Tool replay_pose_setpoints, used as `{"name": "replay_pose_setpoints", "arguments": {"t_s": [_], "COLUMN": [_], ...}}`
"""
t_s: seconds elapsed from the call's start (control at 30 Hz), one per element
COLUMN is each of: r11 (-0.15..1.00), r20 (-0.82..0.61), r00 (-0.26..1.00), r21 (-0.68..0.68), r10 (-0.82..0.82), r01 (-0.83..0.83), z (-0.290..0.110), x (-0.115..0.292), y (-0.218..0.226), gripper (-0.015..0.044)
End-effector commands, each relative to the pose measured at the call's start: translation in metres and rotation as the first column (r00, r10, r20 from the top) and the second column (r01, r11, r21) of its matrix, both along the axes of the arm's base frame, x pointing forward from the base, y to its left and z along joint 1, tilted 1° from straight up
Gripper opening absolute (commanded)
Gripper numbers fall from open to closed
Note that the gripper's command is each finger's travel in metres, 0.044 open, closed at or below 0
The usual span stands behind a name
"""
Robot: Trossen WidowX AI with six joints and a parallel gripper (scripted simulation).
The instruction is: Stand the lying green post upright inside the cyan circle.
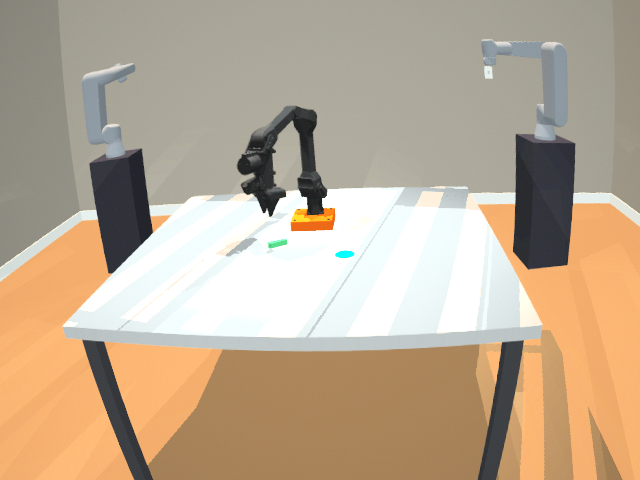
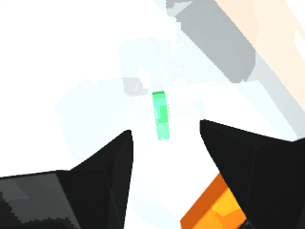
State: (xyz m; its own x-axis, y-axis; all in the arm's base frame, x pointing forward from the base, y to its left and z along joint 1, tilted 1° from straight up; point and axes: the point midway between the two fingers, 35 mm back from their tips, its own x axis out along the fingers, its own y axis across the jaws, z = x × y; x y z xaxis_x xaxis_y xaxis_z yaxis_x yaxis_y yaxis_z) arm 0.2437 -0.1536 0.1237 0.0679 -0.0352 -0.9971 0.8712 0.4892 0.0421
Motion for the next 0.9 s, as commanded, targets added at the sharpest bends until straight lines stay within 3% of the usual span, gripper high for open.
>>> {"name": "replay_pose_setpoints", "arguments": {"t_s": [0.0, 0.23, 0.3, 0.57, 0.87], "r11": [1.0, 1.0, 1.0, 1.0, 1.0], "r20": [-0.02, -0.021, -0.021, -0.021, -0.027], "r00": [1.0, 1.0, 1.0, 1.0, 1.0], "r21": [0.019, 0.019, 0.019, 0.019, 0.016], "r10": [0.005, 0.005, 0.005, 0.005, 0.01], "r01": [-0.005, -0.005, -0.005, -0.005, -0.009], "z": [-0.037, -0.105, -0.106, -0.106, -0.099], "x": [0.002, -0.001, -0.001, -0.001, 0.0], "y": [0.0, 0.002, 0.003, 0.003, 0.002], "gripper": [0.0233, 0.0233, 0.0233, 0.0023, 0.0023]}}
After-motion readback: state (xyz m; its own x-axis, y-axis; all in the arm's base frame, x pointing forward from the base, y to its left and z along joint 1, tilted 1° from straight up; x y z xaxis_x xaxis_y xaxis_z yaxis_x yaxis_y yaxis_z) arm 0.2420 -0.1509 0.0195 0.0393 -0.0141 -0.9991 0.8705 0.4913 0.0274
